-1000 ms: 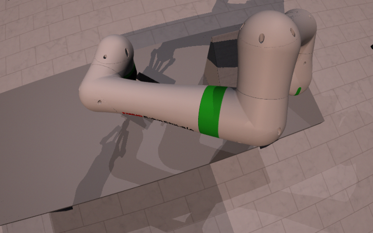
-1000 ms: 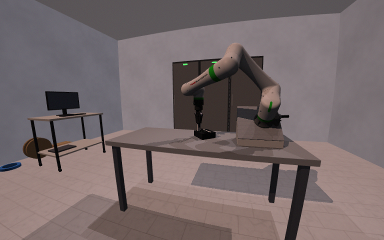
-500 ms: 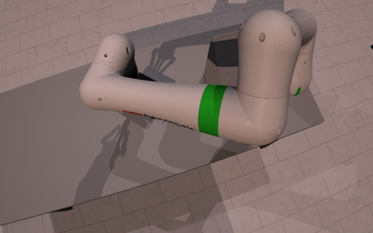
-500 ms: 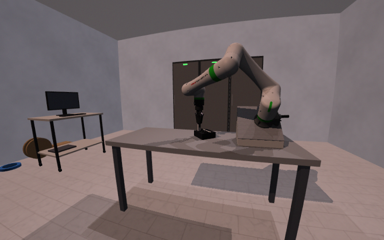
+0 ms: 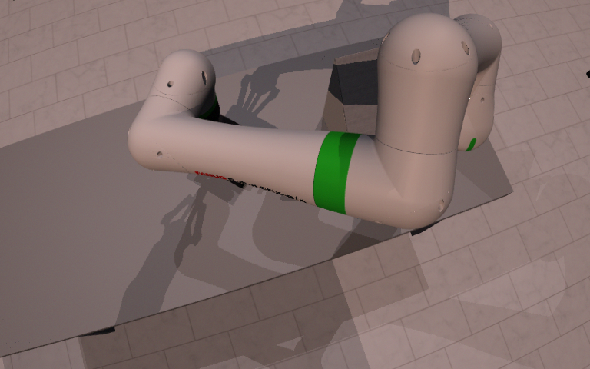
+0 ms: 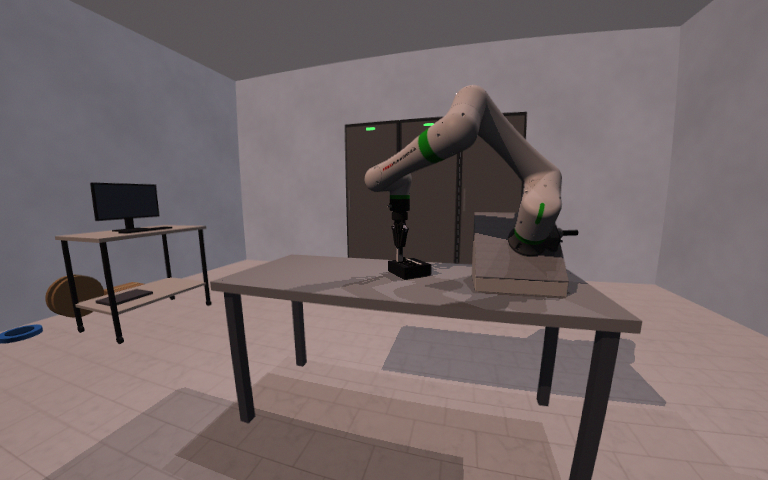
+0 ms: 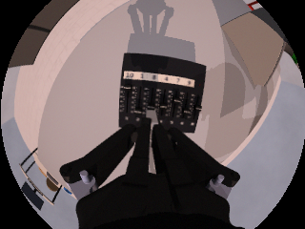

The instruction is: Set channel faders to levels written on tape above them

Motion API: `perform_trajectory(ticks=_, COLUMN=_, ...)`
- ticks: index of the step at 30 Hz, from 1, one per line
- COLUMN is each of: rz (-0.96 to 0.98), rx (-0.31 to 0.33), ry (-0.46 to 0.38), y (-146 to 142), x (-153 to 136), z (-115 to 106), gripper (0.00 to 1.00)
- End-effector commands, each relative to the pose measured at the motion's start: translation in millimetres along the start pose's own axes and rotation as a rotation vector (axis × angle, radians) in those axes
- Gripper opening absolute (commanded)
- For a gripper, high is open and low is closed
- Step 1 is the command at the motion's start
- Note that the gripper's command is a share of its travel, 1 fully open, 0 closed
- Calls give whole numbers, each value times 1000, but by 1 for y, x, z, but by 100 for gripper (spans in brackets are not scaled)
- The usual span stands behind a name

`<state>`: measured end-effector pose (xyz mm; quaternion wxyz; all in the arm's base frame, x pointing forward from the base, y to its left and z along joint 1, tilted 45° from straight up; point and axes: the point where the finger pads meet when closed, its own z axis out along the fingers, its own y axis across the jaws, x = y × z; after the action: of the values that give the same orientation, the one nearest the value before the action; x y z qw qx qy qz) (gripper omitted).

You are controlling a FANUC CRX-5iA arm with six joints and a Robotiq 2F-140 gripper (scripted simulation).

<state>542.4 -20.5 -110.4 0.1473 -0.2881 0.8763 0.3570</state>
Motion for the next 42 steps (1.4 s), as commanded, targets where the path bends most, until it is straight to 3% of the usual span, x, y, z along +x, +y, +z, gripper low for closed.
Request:
perform_trajectory(ticks=1, rz=0, rx=0, ry=0, y=0, x=2, z=0, gripper=0)
perform_trajectory(ticks=42, rz=0, rx=0, ry=0, y=0, x=19, z=0, gripper=0)
